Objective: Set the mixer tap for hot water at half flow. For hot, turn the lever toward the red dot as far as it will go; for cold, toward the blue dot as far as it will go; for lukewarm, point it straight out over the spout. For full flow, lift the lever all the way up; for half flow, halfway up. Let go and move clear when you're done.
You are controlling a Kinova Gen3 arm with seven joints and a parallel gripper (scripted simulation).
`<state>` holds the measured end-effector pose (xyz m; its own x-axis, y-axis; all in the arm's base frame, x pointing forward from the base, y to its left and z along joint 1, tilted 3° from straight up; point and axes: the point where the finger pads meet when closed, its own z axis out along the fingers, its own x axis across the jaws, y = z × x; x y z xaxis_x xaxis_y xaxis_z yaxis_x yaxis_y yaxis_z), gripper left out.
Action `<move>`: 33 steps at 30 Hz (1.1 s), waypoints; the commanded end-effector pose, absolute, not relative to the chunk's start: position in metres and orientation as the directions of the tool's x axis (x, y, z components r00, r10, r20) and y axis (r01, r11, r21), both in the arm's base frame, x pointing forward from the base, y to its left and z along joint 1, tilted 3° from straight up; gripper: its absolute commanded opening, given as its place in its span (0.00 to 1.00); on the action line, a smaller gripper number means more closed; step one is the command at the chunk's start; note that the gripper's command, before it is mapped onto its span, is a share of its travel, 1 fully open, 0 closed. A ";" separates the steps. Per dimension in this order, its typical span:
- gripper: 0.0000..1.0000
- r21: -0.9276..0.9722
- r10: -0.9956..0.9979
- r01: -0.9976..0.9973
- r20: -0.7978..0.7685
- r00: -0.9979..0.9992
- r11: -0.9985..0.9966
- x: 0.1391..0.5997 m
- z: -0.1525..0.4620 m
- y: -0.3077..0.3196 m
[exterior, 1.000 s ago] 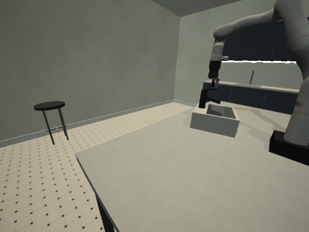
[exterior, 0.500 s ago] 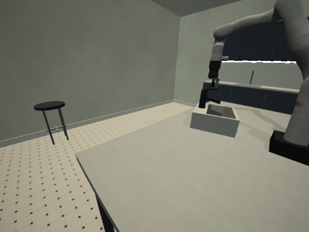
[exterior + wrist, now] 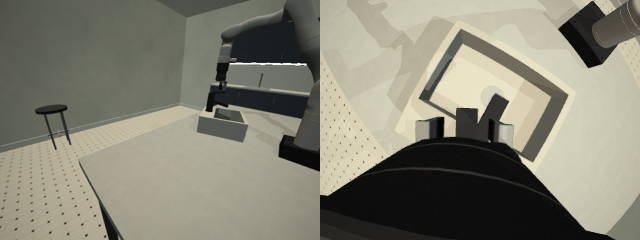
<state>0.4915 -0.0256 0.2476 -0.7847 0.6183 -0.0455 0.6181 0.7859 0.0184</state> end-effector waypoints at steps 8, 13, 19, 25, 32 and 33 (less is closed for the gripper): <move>1.00 0.017 0.621 0.621 -0.050 -0.783 0.784 0.493 0.248 -0.026; 1.00 0.018 0.620 0.620 -0.051 -0.783 0.784 0.493 0.248 -0.026; 1.00 0.019 0.620 0.620 -0.052 -0.783 0.784 0.494 0.246 -0.026; 1.00 0.018 0.620 0.620 -0.050 -0.783 0.785 0.493 0.242 -0.026; 1.00 0.019 0.620 0.619 -0.052 -0.783 0.785 0.494 0.237 -0.026; 1.00 0.019 0.620 0.619 -0.052 -0.783 0.785 0.494 0.236 -0.026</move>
<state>0.4938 -0.0252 0.2399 -0.7860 0.6163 -0.0494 0.6160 0.7874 0.0229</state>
